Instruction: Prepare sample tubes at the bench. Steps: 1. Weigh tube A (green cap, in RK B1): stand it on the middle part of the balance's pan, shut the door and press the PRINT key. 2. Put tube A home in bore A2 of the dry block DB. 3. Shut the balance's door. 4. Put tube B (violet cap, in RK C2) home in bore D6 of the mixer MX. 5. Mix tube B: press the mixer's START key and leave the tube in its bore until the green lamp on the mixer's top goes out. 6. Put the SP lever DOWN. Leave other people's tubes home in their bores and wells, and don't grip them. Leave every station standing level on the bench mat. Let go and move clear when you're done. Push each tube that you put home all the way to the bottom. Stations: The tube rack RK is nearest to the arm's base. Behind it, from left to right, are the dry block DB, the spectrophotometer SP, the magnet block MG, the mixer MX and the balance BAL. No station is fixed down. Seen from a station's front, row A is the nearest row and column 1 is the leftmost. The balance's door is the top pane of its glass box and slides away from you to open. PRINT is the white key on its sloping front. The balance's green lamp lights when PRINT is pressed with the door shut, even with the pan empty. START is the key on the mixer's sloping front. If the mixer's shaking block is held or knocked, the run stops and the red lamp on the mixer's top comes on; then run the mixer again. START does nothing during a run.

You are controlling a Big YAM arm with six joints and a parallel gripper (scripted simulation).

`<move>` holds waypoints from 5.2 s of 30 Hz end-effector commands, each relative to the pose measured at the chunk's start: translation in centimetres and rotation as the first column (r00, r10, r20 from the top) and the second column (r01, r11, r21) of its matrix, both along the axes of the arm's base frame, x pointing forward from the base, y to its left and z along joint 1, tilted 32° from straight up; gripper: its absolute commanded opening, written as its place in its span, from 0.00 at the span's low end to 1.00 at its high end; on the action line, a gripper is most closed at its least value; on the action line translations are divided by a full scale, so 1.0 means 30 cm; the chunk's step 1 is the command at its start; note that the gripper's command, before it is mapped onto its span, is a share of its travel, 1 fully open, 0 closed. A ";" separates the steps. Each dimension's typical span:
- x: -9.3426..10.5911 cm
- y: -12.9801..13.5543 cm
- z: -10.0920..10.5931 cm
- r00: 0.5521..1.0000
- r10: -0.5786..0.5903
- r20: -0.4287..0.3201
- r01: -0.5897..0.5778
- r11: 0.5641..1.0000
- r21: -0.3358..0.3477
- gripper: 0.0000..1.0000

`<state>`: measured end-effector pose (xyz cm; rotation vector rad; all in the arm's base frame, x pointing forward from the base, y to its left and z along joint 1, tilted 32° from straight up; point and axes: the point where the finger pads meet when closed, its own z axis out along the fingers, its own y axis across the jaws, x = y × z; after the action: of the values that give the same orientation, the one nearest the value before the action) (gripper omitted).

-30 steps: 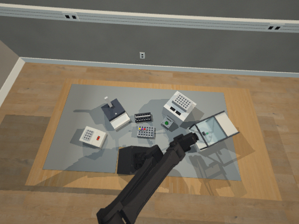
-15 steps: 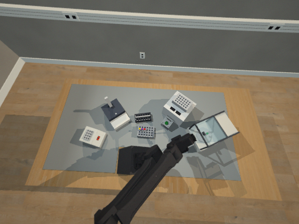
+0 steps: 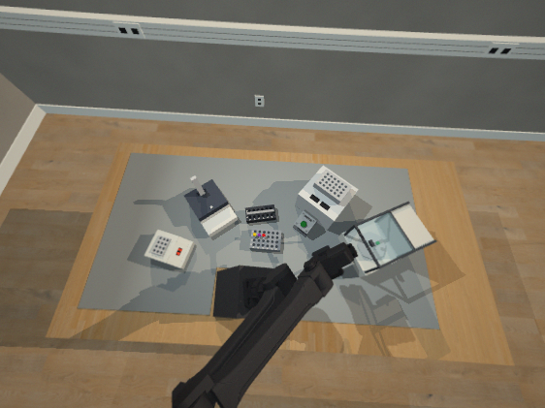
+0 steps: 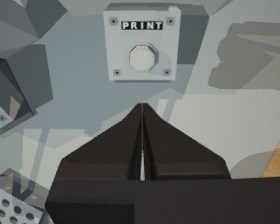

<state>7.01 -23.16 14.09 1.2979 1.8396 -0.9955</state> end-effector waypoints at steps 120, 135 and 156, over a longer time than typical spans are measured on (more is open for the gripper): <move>0.032 -0.291 -0.081 1.000 -0.005 0.008 0.005 0.999 -0.035 0.00; 0.033 -0.315 -0.103 1.000 -0.005 0.005 0.005 0.999 -0.033 0.00; 0.034 -0.331 -0.118 1.000 -0.006 0.006 0.006 1.000 -0.030 0.00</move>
<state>7.78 -31.28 8.87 1.3014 1.8498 -0.9922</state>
